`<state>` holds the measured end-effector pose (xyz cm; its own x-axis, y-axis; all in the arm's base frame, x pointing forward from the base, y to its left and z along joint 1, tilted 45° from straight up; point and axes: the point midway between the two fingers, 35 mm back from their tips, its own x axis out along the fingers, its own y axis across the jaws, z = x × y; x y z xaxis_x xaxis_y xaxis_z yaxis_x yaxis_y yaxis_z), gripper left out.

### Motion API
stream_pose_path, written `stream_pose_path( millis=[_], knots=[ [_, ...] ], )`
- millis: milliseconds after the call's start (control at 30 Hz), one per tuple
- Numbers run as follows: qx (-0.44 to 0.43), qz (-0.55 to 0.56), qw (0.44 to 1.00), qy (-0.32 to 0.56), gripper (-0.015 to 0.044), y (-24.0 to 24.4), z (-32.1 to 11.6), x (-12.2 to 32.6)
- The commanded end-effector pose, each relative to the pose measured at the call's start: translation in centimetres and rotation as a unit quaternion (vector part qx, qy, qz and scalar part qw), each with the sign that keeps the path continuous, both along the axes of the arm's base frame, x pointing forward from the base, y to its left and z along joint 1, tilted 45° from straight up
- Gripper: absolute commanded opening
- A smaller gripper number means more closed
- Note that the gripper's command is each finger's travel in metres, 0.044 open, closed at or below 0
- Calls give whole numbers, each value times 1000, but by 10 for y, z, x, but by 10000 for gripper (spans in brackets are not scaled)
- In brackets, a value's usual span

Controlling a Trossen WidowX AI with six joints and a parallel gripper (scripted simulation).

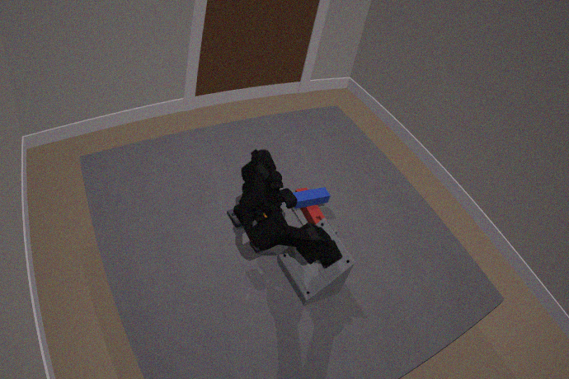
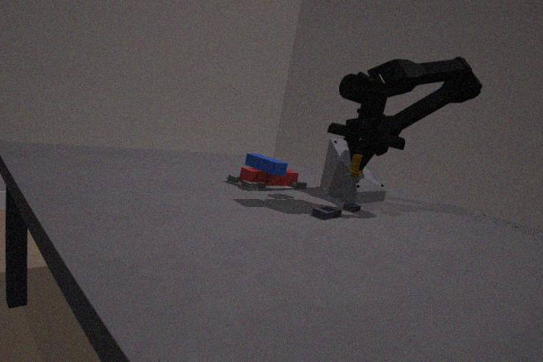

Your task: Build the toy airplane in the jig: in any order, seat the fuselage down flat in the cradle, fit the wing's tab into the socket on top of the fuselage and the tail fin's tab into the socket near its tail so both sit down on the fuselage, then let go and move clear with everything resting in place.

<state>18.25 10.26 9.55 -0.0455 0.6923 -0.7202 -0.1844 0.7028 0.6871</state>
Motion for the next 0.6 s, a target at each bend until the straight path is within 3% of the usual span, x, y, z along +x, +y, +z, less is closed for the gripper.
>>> stream_pose_path(
  millis=[0,567],
  knots=[
    [-1,2,1000,1,0,-8,9,-1],
    [10,5,1000,15,0,-32,38,-10]
  ],
)
